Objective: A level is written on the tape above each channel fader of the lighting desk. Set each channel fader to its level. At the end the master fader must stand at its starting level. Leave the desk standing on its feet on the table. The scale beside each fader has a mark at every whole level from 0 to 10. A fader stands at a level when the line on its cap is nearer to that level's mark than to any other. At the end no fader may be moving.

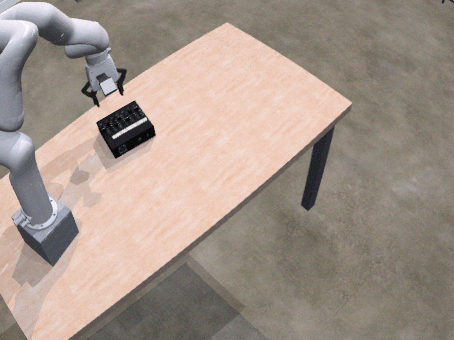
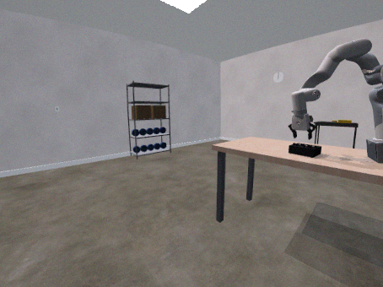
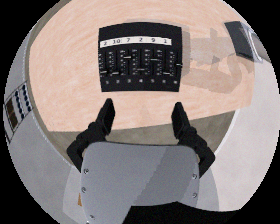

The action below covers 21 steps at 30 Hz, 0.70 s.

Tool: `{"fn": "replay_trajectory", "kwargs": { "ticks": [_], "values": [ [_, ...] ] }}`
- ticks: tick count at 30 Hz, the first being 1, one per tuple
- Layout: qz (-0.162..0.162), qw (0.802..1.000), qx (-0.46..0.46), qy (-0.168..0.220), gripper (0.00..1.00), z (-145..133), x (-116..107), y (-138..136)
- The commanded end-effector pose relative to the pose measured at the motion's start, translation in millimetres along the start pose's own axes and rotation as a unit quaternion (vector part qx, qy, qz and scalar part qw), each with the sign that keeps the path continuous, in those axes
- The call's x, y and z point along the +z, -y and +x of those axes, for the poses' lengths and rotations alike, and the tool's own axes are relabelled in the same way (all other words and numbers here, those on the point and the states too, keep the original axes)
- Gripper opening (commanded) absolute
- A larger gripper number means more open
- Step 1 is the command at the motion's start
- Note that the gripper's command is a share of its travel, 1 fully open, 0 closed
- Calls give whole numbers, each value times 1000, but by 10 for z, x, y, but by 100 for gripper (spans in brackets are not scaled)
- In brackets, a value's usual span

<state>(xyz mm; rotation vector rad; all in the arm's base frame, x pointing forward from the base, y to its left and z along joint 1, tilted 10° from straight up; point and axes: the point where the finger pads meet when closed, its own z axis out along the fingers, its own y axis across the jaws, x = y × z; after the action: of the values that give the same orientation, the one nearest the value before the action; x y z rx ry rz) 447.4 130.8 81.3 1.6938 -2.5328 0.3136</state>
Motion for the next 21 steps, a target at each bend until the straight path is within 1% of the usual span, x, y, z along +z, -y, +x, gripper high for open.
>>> {"fn": "replay_trajectory", "kwargs": {
  "ticks": [1, 6, 8, 11, 14, 17, 19, 21],
  "values": [
    [1, 1000, 0, 1, 100, -7, -16, 11],
    [1, 1000, 0, 2, 100, -4, -17, 11],
    [0, 1000, -5, 9, 100, 45, -49, 18],
    [-3, 999, -31, 45, 100, 280, -187, 42],
    [9, 994, -64, 92, 100, 611, -358, 59],
    [9, 994, -64, 92, 100, 611, -358, 59],
    [22, 990, -81, 115, 100, 790, -436, 61],
    [30, 987, -90, 126, 100, 884, -473, 60]
  ]
}}
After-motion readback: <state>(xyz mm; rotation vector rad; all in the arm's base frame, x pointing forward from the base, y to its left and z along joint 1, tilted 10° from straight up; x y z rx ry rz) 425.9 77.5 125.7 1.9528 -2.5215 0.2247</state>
